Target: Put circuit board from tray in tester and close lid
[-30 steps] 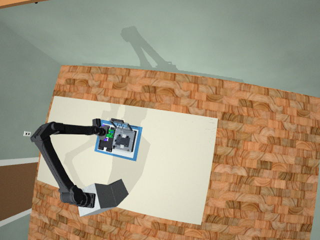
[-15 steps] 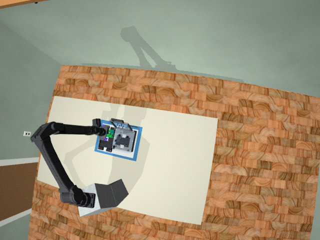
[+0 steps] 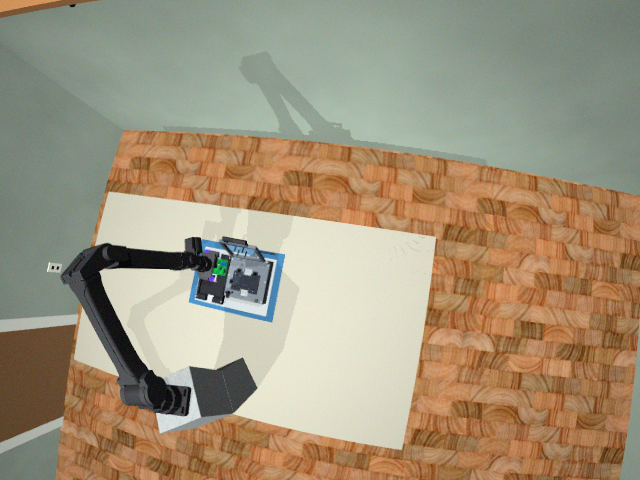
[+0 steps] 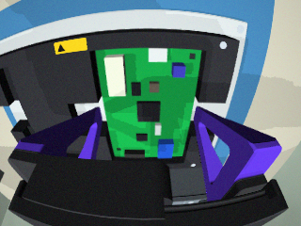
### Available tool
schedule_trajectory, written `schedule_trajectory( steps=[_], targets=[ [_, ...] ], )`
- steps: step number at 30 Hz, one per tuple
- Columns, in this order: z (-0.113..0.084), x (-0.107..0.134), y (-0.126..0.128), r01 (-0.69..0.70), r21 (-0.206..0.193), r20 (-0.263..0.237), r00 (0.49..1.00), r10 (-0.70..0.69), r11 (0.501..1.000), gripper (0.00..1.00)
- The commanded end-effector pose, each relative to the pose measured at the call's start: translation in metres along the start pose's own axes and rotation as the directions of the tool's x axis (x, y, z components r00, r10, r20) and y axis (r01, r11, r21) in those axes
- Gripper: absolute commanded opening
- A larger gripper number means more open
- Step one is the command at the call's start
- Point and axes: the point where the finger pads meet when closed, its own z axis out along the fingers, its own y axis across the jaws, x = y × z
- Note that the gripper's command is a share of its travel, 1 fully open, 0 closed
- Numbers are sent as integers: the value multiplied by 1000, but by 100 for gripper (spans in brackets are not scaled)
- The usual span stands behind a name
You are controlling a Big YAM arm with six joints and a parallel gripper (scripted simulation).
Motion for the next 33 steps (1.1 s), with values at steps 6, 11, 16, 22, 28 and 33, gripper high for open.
schedule_trajectory(
  steps=[6, 11, 16, 22, 28, 33],
  targets=[
    [-6, -8, -9, 1, 22, 9, 1000, -1, 1000, 85],
    [-6, -8, -9, 1, 22, 9, 1000, -1, 1000, 81],
    [-6, -8, -9, 1, 22, 9, 1000, -1, 1000, 81],
    [-6, -8, -9, 1, 22, 9, 1000, -1, 1000, 81],
    [-6, -8, -9, 1, 22, 9, 1000, -1, 1000, 78],
    [-6, -8, -9, 1, 22, 9, 1000, -1, 1000, 78]
  ],
)
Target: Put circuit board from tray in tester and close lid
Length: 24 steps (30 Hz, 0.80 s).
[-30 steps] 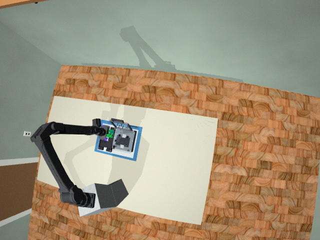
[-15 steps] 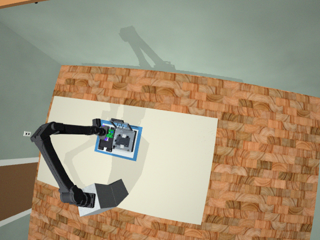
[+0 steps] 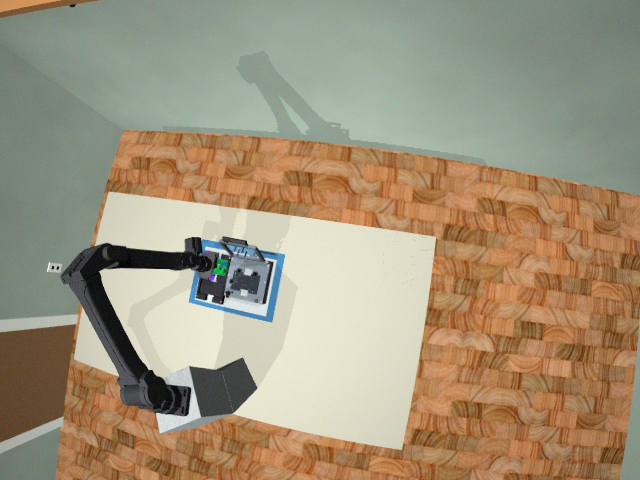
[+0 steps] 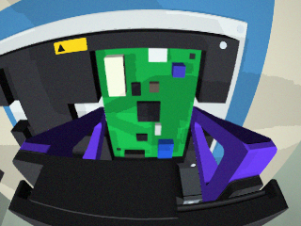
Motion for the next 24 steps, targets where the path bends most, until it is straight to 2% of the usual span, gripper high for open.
schedule_trajectory(
  steps=[1, 4, 5, 24],
  targets=[
    [-6, -8, -9, 1, 22, 9, 1000, -1, 1000, 78],
    [-6, -8, -9, 1, 22, 9, 1000, -1, 1000, 78],
    [-6, -8, -9, 1, 22, 9, 1000, -1, 1000, 74],
    [-6, -8, -9, 1, 22, 9, 1000, -1, 1000, 72]
  ],
)
